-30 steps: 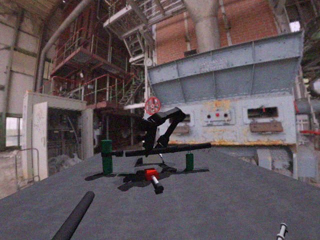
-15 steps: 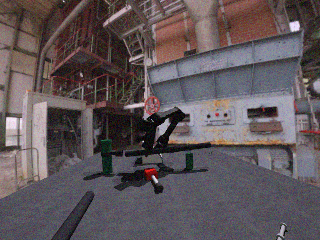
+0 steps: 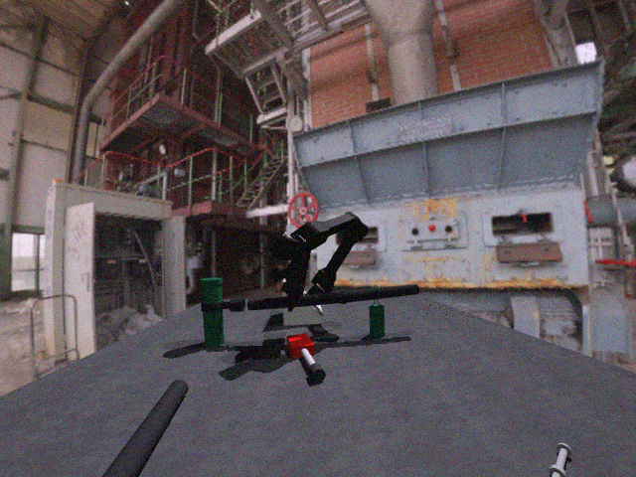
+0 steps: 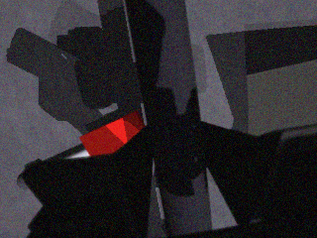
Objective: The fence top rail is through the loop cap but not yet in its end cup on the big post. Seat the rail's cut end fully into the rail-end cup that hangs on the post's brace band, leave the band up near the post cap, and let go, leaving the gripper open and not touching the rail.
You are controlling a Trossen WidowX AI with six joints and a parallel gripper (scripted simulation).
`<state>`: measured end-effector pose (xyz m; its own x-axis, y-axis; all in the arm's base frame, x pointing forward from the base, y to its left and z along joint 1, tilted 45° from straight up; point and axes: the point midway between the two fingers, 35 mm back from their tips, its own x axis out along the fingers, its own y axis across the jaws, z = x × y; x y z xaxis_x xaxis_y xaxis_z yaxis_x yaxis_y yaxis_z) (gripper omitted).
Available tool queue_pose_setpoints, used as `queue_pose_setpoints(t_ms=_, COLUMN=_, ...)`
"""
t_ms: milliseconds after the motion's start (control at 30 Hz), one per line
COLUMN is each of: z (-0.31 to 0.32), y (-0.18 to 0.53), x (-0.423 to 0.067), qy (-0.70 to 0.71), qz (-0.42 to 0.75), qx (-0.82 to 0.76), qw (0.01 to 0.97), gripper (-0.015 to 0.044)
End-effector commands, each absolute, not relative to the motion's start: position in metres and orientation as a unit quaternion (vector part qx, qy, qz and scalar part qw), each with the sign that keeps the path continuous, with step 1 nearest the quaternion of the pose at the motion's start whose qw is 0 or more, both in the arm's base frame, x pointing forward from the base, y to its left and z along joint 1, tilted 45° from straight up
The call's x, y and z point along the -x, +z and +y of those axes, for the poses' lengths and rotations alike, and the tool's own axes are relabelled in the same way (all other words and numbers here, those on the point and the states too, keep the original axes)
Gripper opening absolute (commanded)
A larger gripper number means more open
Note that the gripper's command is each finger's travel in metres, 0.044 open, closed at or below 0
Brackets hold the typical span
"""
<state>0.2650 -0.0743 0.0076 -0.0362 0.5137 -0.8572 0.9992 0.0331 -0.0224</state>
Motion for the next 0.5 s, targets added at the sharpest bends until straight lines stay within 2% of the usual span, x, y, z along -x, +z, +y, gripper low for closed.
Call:
queue_pose_setpoints(t_ms=0, z=-0.0831, y=0.0112, x=-0.2705, qy=-0.353, qz=0.62, qx=-0.606, qw=0.352, gripper=0.0)
queue_pose_setpoints(t_ms=467, z=-0.0812, y=0.0093, x=-0.2667, qy=-0.353, qz=0.62, qx=-0.606, qw=0.352, gripper=0.0)
